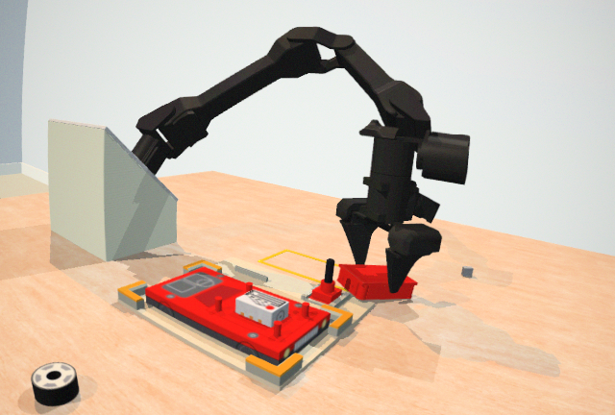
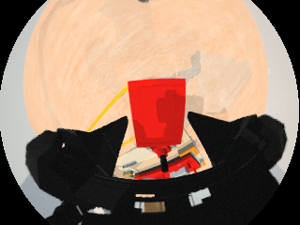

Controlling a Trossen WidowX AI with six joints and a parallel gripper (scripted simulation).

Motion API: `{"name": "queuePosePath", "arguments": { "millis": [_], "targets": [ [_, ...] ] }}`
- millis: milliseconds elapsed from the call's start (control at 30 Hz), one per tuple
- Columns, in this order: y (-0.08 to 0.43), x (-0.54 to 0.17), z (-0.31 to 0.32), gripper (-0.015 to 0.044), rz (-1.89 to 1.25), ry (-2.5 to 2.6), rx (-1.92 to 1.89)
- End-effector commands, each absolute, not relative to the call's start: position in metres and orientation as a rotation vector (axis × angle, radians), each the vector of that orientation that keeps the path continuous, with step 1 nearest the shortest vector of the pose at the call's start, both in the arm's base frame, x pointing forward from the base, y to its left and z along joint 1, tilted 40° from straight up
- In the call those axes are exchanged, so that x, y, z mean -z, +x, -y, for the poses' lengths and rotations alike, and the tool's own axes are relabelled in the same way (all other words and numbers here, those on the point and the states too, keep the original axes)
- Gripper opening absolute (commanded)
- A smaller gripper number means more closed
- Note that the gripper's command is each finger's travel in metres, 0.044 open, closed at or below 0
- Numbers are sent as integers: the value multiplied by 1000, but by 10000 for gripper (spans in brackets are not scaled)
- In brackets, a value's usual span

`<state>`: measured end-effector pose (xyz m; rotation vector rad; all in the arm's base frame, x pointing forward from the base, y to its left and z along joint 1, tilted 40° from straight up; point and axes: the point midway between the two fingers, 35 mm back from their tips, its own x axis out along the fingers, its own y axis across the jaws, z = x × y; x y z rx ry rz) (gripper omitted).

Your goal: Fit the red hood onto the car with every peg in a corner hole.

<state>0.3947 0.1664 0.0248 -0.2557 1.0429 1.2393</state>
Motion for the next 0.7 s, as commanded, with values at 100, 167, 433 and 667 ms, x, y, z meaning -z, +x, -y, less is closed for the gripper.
{"name": "queuePosePath", "arguments": {
  "millis": [100,167,433,667],
  "targets": [
    [394,-22,-169,440,-1044,-251,-1239],
    [394,-21,-170,440,-1044,-251,-1239],
    [394,-20,-171,414,-1042,-255,-1240],
    [394,-20,-171,308,-1042,-255,-1240]
  ]
}}
